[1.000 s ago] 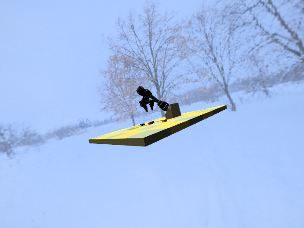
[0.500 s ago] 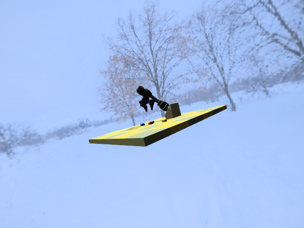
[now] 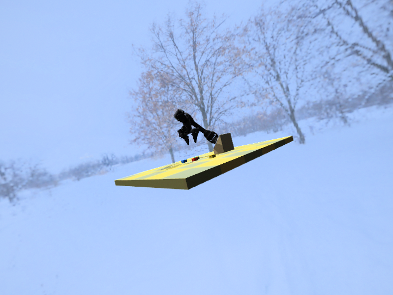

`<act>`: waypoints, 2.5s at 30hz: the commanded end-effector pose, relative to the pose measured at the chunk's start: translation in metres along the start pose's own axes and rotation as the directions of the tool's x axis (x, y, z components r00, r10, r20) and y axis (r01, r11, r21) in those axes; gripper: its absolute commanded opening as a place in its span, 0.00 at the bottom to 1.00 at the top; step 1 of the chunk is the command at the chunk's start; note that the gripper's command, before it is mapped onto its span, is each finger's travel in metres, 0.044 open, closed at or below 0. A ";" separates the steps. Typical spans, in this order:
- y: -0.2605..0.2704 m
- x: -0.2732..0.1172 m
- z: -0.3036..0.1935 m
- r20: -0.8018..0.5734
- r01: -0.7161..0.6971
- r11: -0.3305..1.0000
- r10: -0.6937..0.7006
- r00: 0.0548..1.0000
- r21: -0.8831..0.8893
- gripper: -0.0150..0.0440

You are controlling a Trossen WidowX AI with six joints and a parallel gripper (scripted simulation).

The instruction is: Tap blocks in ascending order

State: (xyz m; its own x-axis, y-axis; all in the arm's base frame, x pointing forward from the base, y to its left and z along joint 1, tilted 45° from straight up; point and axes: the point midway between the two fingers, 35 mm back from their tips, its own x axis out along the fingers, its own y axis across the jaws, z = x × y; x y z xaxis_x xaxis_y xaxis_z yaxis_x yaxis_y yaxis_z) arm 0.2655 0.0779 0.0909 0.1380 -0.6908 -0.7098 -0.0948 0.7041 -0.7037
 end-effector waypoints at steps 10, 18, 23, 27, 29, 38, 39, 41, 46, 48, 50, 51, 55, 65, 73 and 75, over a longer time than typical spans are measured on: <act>0.007 -0.001 0.008 0.004 -0.005 1.000 0.005 1.000 0.010 0.93; 0.007 -0.001 0.008 0.004 -0.005 1.000 0.005 1.000 0.010 0.93; 0.042 -0.005 0.016 0.006 -0.013 1.000 0.013 1.000 0.009 0.93; 0.103 -0.008 0.022 0.006 -0.019 1.000 0.019 1.000 0.009 0.93; 0.134 -0.008 0.020 0.006 -0.019 1.000 0.019 1.000 0.010 0.93; 0.188 -0.004 0.011 0.006 -0.015 1.000 0.015 1.000 0.012 0.93; 0.188 -0.004 0.011 0.006 -0.015 1.000 0.015 1.000 0.012 0.93; 0.188 -0.004 0.011 0.006 -0.015 1.000 0.015 1.000 0.012 0.93; 0.188 -0.004 0.011 0.006 -0.015 1.000 0.015 1.000 0.012 0.93; 0.188 -0.004 0.011 0.006 -0.015 1.000 0.015 1.000 0.012 0.93; 0.188 -0.004 0.011 0.006 -0.015 1.000 0.015 1.000 0.012 0.93; 0.188 -0.004 0.011 0.006 -0.015 1.000 0.015 1.000 0.012 0.93; 0.188 -0.004 0.011 0.006 -0.015 1.000 0.015 1.000 0.012 0.93; 0.077 -0.012 0.049 0.010 -0.049 0.999 0.049 0.999 0.001 0.93; -0.067 -0.004 0.043 0.013 -0.025 1.000 0.025 1.000 0.006 0.93; -0.096 -0.001 0.033 0.007 -0.006 1.000 0.006 1.000 0.010 0.93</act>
State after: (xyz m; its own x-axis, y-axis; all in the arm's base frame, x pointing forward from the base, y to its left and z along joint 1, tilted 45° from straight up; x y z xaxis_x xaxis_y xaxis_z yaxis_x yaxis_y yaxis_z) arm 0.3178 0.0542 0.1317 0.1490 -0.6621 -0.7344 -0.0801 0.7322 -0.6764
